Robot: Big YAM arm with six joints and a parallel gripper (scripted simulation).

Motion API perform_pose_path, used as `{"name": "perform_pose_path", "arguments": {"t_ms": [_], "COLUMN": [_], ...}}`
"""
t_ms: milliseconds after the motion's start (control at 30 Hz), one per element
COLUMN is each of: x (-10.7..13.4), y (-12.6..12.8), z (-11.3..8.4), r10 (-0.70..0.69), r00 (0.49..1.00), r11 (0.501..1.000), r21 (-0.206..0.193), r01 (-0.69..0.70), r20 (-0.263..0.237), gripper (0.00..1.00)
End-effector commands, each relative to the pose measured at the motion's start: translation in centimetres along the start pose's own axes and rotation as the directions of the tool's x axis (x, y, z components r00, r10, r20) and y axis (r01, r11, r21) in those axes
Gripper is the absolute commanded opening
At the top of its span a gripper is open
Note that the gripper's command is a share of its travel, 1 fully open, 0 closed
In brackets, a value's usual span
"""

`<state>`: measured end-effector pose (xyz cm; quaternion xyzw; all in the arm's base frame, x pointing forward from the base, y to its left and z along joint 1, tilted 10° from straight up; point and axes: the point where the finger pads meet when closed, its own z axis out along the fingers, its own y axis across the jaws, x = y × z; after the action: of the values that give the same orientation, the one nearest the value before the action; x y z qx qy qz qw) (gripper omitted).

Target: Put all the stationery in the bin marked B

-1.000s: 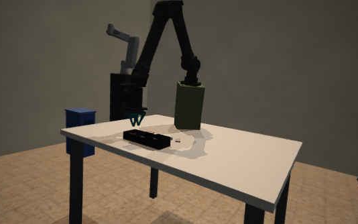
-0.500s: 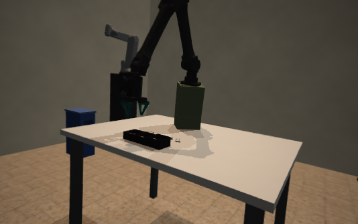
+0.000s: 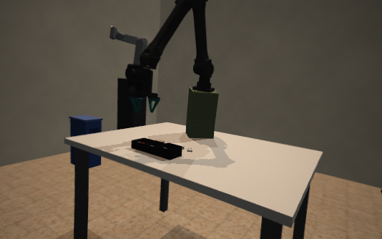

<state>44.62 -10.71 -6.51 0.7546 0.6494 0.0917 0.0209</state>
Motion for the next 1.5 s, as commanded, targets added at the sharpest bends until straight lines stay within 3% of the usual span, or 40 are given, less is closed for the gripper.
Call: {"name": "perform_pose_path", "arguments": {"t_ms": [0, 267, 333, 400, 433, 633, 1467], "x": [-0.4, -0.4, -0.1, -0.2, -0.1, -0.1, -0.2], "y": [-0.5, 0.4, 0.3, -0.9, -1.1, -0.8, -1.2], "z": [-1.5, -5.1, -5.1, -3.4, -3.3, -3.9, -3.4], "r10": [0.000, -0.004, -0.010, -0.004, -0.002, -0.003, -0.001], "r00": [1.000, 1.000, 1.000, 1.000, 1.000, 1.000, 1.000], "r11": [1.000, 1.000, 1.000, 0.999, 0.999, 1.000, 0.999], "r21": [0.008, -0.008, -0.005, 0.039, 0.042, 0.026, 0.037], "r01": [0.000, 0.004, 0.010, 0.005, 0.003, 0.003, 0.001], "r20": [-0.001, 0.001, 0.000, -0.006, -0.007, -0.004, -0.006], "gripper": [1.00, 1.00, 1.00, 1.00, 1.00, 1.00, 1.00]}}
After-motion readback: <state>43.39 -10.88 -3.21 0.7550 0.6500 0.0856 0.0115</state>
